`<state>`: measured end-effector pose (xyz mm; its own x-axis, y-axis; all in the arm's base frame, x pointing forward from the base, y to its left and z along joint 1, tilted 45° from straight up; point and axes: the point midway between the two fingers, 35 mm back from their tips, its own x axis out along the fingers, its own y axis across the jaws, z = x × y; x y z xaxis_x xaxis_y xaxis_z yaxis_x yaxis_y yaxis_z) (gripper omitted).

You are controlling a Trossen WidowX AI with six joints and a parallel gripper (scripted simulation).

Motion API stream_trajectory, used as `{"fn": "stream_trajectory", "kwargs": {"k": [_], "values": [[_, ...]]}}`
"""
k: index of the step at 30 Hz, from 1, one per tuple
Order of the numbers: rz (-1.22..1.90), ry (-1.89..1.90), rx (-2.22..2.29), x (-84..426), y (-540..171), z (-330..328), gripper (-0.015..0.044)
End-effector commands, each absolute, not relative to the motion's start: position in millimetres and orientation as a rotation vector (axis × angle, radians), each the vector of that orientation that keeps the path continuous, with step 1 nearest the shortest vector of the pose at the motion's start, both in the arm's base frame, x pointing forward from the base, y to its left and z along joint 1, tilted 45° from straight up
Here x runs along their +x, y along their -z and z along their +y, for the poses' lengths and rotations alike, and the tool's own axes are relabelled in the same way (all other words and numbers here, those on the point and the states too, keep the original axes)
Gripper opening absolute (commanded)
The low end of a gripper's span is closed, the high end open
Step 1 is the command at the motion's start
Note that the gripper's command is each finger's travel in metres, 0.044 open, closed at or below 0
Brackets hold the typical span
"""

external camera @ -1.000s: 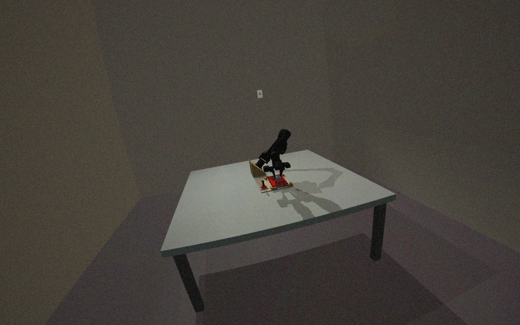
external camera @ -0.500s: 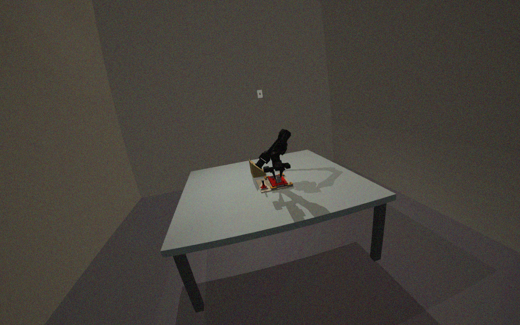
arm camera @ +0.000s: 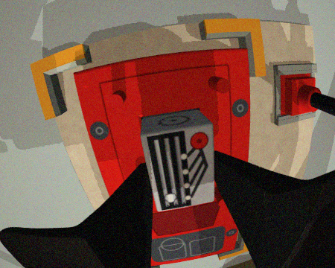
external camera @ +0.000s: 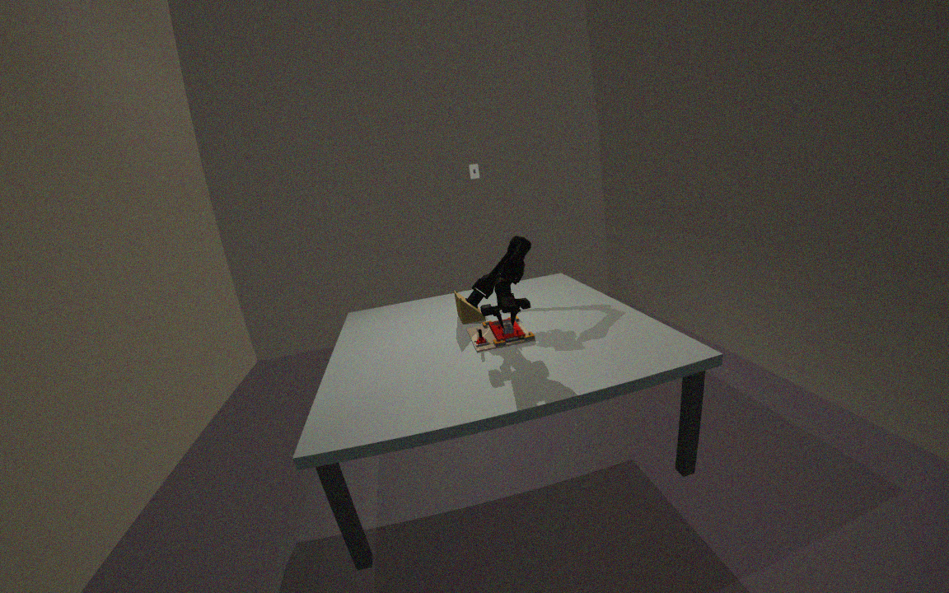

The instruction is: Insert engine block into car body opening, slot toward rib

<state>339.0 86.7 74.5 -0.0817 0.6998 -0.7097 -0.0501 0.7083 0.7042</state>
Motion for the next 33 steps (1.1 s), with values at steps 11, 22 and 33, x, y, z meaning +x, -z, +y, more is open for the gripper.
{"fn": "stream_trajectory", "kwargs": {"k": [11,22,33], "values": [[1.540,-0.677,0.552,339,-74,87,0.0343],[1.540,-0.677,0.552,339,-74,87,0.0440],[1.536,-0.677,0.555,340,-83,78,0.0335]]}}
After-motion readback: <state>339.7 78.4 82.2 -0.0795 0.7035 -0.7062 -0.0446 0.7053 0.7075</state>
